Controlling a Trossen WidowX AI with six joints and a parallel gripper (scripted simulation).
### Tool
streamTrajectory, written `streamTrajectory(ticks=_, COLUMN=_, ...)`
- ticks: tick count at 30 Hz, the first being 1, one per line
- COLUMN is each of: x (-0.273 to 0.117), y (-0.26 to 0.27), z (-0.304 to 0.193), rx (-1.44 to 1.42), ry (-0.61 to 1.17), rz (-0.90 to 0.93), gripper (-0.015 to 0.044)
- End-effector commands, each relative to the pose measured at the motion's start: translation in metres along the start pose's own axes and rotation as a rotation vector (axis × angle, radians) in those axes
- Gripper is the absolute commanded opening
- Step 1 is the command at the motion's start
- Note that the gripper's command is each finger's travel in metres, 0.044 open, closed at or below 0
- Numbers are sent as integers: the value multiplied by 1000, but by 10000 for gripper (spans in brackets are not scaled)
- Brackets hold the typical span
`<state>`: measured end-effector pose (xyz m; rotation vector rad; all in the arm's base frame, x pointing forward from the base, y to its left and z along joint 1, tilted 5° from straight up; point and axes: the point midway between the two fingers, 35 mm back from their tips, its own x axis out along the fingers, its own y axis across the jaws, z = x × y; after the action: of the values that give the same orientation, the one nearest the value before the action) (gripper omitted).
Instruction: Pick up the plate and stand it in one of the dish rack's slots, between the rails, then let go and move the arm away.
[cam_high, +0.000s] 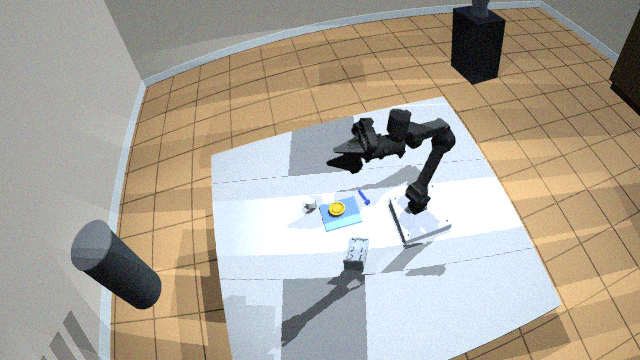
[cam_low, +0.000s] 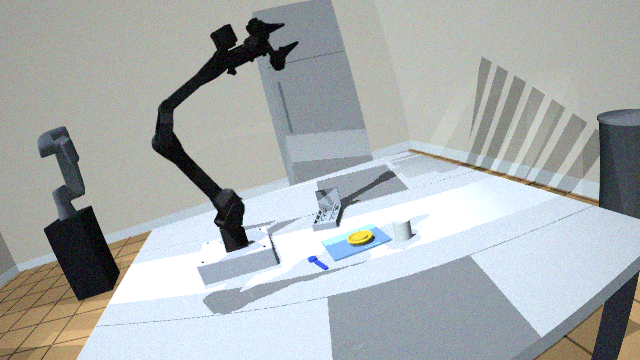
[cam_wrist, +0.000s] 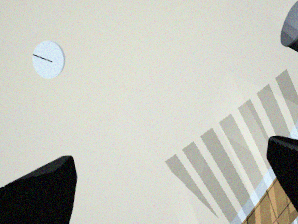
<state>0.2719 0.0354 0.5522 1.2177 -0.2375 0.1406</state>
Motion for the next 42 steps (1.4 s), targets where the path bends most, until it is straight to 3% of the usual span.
streamTrajectory(ticks=1, x=8, y=-14, z=-1, rx=-57, ry=1, rz=-37, gripper=400)
streamTrajectory(ticks=8, x=22, y=-38, z=-5, rx=-151, ry=16, rz=-109, gripper=400)
streamTrajectory(ticks=25, x=61, y=-159, z=1, rx=-544, ry=120, rz=-447, gripper=400)
streamTrajectory(ticks=42, x=53, y=-305, z=9, rx=-820, ry=449, rz=-812, gripper=400)
